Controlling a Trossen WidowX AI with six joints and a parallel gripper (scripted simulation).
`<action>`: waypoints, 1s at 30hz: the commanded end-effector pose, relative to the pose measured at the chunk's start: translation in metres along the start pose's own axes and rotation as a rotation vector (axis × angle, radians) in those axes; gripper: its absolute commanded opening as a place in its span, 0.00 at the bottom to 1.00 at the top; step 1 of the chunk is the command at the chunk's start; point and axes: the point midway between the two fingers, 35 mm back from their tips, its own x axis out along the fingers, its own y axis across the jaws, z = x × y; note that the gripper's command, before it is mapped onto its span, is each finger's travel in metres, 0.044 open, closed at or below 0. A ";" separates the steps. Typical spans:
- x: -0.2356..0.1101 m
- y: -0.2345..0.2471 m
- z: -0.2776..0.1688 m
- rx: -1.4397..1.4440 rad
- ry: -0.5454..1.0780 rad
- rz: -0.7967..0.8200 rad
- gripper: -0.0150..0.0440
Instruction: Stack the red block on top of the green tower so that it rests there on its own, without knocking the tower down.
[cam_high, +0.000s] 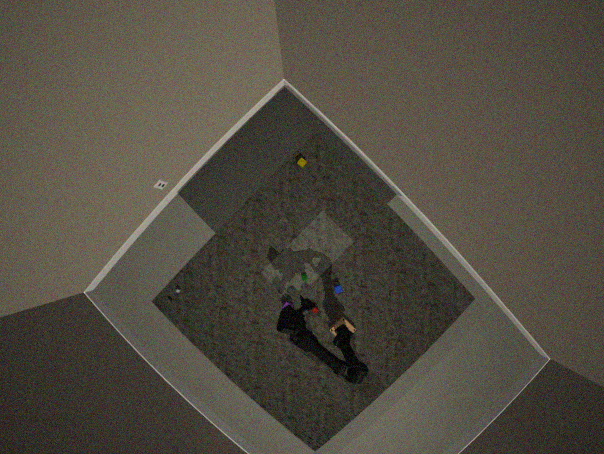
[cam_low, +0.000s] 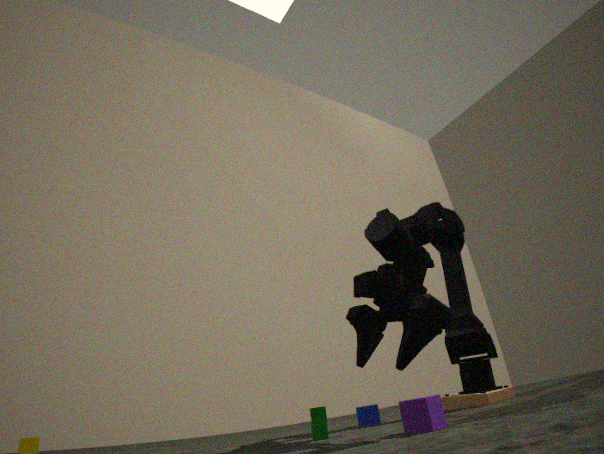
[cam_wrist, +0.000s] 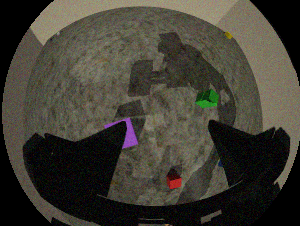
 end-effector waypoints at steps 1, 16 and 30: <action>-0.004 -0.017 -0.026 -0.033 0.132 0.031 1.00; -0.035 -0.046 -0.102 -0.031 0.494 0.207 1.00; -0.002 -0.037 -0.121 -0.031 0.494 0.207 1.00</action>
